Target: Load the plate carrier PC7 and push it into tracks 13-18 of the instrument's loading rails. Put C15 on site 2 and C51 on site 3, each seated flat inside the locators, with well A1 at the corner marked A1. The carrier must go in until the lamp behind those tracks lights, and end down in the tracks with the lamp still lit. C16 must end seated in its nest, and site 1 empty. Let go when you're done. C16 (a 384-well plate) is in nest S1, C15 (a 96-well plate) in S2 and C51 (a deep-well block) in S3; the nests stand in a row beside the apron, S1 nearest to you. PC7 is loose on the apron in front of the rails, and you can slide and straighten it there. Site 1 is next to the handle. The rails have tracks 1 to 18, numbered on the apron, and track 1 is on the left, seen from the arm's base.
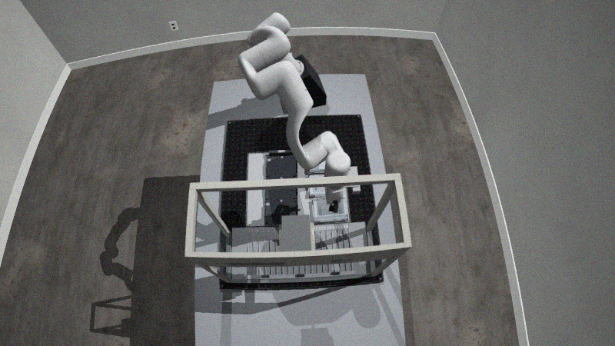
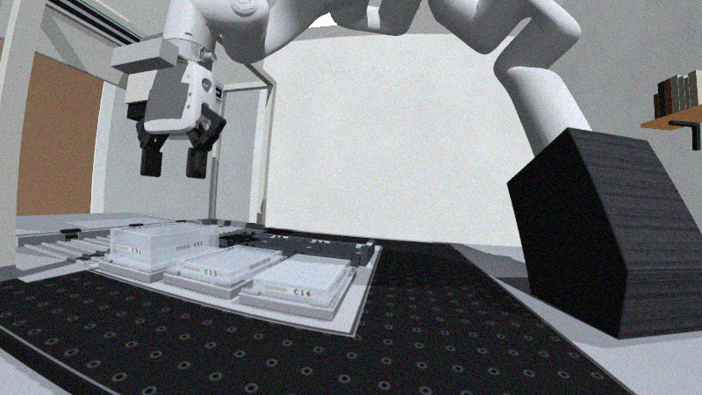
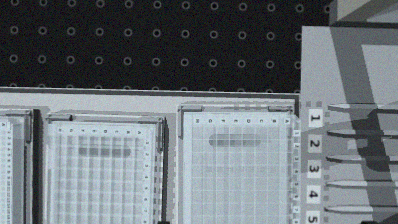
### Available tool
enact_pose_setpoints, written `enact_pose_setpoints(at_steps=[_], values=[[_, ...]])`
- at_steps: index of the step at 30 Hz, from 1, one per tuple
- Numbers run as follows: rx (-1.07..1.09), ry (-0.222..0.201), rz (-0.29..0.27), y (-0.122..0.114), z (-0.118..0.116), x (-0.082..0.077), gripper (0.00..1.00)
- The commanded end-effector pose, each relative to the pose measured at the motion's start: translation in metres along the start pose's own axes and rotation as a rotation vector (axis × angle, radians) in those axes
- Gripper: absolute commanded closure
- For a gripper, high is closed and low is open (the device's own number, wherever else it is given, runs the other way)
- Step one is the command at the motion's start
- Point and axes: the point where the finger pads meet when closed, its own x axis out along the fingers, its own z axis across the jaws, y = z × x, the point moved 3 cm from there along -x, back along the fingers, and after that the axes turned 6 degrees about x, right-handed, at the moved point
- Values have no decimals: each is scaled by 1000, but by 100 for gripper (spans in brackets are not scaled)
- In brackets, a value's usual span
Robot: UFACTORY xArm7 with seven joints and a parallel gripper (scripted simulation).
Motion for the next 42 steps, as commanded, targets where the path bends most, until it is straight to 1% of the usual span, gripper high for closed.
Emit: enact_pose_setpoints(at_steps=[1, 3, 18, 20, 28, 42], values=[[0, -5, 4, 1, 2, 3, 0], [0, -5, 4, 1, 2, 3, 0], [0, -5, 4, 1, 2, 28, 0], [0, -5, 4, 1, 2, 28, 0], [0, -5, 4, 1, 2, 41, 0], [0, -5, 4, 1, 2, 42, 0]])
